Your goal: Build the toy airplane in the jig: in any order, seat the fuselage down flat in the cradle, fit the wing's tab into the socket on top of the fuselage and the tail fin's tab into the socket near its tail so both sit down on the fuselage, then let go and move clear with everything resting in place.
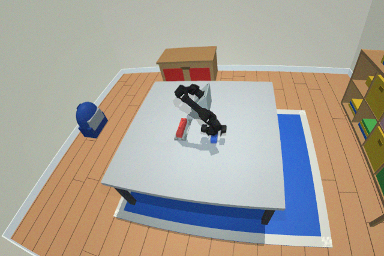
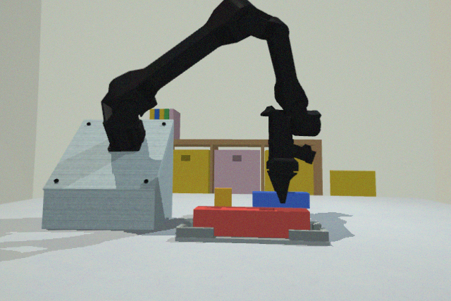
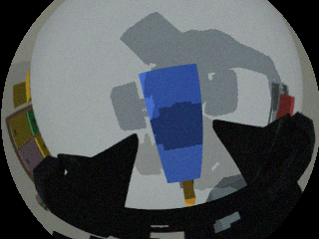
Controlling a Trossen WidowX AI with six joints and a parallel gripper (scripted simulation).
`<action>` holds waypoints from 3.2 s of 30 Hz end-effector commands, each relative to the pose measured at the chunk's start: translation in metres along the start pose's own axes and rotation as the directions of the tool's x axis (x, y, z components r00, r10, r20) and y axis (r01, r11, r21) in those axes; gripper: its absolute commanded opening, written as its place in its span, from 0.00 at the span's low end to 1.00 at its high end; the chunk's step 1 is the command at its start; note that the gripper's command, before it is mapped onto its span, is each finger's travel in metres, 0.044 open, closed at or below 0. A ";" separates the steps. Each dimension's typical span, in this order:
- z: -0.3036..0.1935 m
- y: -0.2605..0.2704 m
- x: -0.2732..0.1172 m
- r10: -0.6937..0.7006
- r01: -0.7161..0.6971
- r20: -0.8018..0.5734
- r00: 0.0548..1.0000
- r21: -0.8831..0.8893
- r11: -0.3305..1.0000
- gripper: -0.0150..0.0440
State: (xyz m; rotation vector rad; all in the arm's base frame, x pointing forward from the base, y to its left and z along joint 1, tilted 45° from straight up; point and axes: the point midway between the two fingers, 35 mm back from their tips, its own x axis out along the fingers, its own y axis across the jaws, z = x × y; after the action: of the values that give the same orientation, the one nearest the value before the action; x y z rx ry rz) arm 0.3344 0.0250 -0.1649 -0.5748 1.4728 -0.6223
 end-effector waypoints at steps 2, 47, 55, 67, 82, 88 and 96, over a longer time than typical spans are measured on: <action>-0.003 -0.001 0.005 -0.008 0.008 -0.003 1.000 -0.010 1.000 0.91; 0.002 0.002 -0.070 0.003 -0.003 -0.011 1.000 -0.012 1.000 0.25; 0.001 0.002 -0.096 0.002 -0.002 -0.006 1.000 -0.013 1.000 0.25; -0.002 0.000 -0.123 -0.001 0.001 -0.004 1.000 -0.014 1.000 0.25; 0.011 -0.047 -0.120 0.021 -0.022 -0.004 1.000 -0.257 0.966 0.25; 0.014 -0.066 -0.118 0.028 -0.027 -0.004 1.000 -0.354 0.935 0.25; 0.016 -0.093 -0.114 0.034 -0.031 -0.002 0.999 -0.477 0.878 0.25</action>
State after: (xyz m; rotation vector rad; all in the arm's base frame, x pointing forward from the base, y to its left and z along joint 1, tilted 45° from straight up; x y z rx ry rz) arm 0.3481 0.0471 -0.0242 -0.8788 1.6191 -0.2685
